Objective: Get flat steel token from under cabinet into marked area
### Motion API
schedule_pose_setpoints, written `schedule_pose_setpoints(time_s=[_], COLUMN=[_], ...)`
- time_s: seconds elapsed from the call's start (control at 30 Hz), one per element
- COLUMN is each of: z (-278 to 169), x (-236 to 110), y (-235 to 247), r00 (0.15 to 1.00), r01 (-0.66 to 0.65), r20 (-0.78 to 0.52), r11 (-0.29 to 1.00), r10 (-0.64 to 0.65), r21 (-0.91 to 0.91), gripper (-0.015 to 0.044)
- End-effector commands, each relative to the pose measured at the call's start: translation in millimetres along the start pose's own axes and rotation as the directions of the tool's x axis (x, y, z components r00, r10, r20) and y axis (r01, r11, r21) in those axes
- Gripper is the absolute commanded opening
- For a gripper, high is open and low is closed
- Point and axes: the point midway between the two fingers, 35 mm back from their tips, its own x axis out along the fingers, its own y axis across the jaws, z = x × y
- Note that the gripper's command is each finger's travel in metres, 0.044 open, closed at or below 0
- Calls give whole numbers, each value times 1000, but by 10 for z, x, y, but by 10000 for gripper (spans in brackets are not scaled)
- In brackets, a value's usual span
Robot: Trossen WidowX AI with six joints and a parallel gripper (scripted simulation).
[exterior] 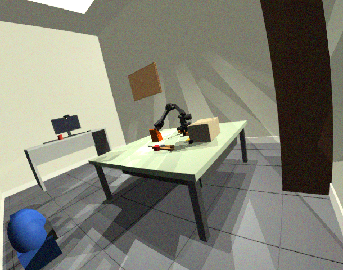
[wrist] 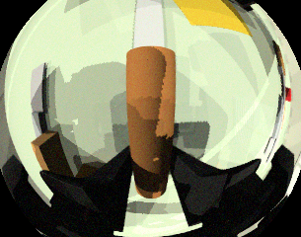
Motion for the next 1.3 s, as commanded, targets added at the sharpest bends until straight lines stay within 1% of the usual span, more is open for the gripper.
schedule_pose_setpoints(time_s=[0.0, 1.27], z=[63, 501], x=[-2, -6], y=[5, 8], r00=[1000, 1000], r01=[-1, -1], r20=[0, 2], r11=[1000, 1000], r10=[1, 1], r21=[-2, -4], gripper=[0, 0])
